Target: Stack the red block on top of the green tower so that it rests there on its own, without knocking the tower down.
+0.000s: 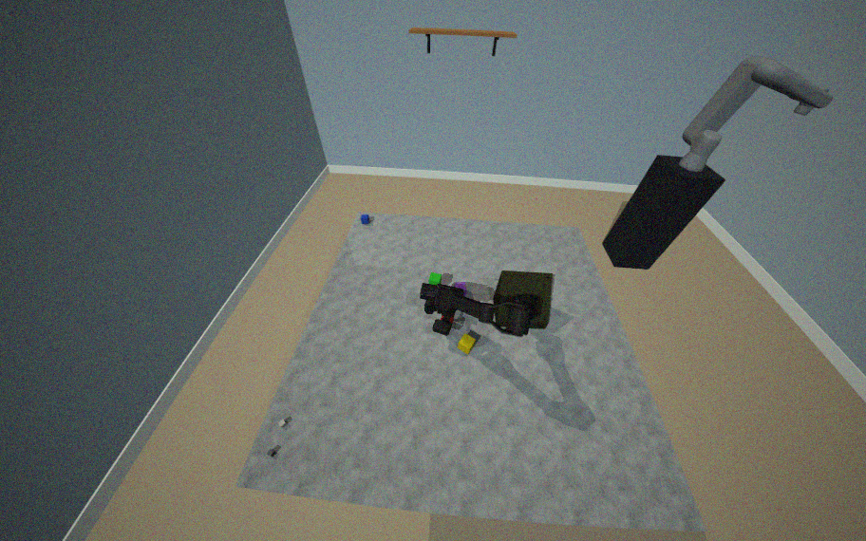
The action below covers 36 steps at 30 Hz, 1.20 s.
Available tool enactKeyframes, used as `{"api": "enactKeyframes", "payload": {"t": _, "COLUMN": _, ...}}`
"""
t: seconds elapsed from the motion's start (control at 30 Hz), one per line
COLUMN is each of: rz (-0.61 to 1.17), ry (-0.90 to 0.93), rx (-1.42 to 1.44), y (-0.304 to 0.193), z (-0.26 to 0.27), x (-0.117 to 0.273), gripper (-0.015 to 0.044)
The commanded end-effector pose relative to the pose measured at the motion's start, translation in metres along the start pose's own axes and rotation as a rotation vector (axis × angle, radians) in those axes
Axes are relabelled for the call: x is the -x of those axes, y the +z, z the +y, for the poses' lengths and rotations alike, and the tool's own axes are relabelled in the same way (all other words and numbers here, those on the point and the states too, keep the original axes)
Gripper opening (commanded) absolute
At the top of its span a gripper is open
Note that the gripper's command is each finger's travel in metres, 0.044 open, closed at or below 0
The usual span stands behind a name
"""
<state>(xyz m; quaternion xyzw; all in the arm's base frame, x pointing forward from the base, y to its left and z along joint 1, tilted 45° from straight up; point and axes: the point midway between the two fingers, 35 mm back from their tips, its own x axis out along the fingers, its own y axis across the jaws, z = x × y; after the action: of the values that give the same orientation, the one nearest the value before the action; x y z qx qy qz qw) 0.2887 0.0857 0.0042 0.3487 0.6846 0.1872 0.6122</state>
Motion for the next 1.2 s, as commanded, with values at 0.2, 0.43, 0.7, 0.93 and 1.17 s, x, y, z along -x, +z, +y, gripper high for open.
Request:
{"api": "enactKeyframes", "payload": {"t": 0.2, "rz": 0.0, "ry": 0.004, "rx": -0.006, "y": 0.0, "z": 0.0, "x": 0.0, "gripper": 0.0164}}
{"api": "enactKeyframes", "payload": {"t": 0.43, "rz": 0.0, "ry": 0.002, "rx": -0.006, "y": 0.001, "z": 0.0, "x": 0.018, "gripper": 0.0}}
{"api": "enactKeyframes", "payload": {"t": 0.7, "rz": 0.0, "ry": 0.001, "rx": -0.006, "y": 0.0, "z": 0.0, "x": 0.06, "gripper": 0.0}}
{"api": "enactKeyframes", "payload": {"t": 0.93, "rz": 0.0, "ry": 0.0, "rx": -0.007, "y": 0.001, "z": -0.001, "x": 0.097, "gripper": 0.0}}
{"api": "enactKeyframes", "payload": {"t": 1.17, "rz": 0.0, "ry": -0.001, "rx": -0.007, "y": 0.0, "z": -0.001, "x": 0.119, "gripper": 0.0}}
